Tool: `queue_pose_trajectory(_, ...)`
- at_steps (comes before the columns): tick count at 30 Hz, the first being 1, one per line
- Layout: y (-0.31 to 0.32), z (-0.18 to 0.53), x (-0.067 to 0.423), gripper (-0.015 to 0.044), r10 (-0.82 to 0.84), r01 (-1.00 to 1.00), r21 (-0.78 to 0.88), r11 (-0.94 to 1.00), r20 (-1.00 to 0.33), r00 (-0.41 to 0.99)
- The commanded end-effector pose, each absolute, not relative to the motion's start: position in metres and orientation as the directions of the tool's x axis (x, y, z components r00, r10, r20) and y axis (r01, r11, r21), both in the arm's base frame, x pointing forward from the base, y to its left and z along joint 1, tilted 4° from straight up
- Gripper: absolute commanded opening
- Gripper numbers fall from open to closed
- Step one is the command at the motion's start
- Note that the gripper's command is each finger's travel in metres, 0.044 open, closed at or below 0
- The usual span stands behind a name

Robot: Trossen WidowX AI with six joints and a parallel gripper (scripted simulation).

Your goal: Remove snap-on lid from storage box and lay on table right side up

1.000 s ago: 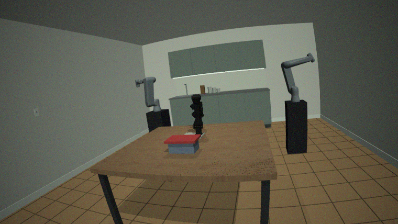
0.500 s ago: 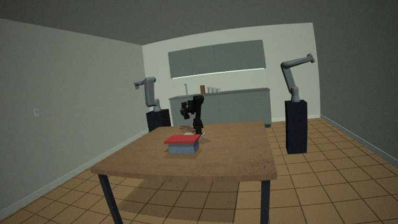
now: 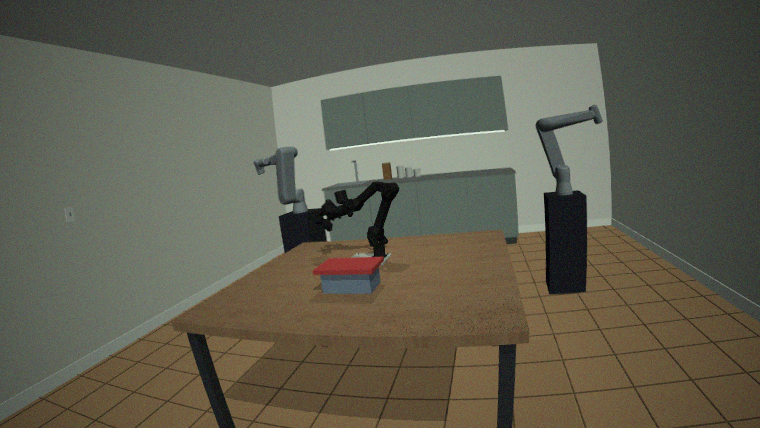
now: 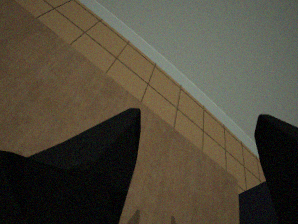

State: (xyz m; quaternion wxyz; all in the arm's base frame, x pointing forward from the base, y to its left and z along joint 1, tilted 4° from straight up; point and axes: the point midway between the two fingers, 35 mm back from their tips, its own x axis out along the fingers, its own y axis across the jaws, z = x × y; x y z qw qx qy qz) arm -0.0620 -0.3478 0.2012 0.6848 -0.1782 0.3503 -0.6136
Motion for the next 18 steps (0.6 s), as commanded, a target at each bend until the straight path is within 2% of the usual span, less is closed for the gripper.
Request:
queue_pose_trajectory(1, -0.351, 0.206, 0.005, 0.0235, -0.939, 0.837, -0.46, 0.297, -0.298, 0.17)
queue_pose_trajectory(4, -0.347, 0.205, 0.03, 0.0235, -0.92, 0.862, -0.372, 0.344, -0.317, 0.23)
queue_pose_trajectory(11, -0.308, 0.202, 0.136, 0.0235, -0.776, 0.859, 0.055, 0.509, -0.403, 0.485)
queue_pose_trajectory(13, -0.303, 0.201, 0.145, 0.0235, -0.759, 0.851, 0.093, 0.517, -0.41, 0.506)
queue_pose_trajectory(18, -0.257, 0.201, 0.204, 0.0235, -0.617, 0.771, 0.355, 0.529, -0.463, 0.637)
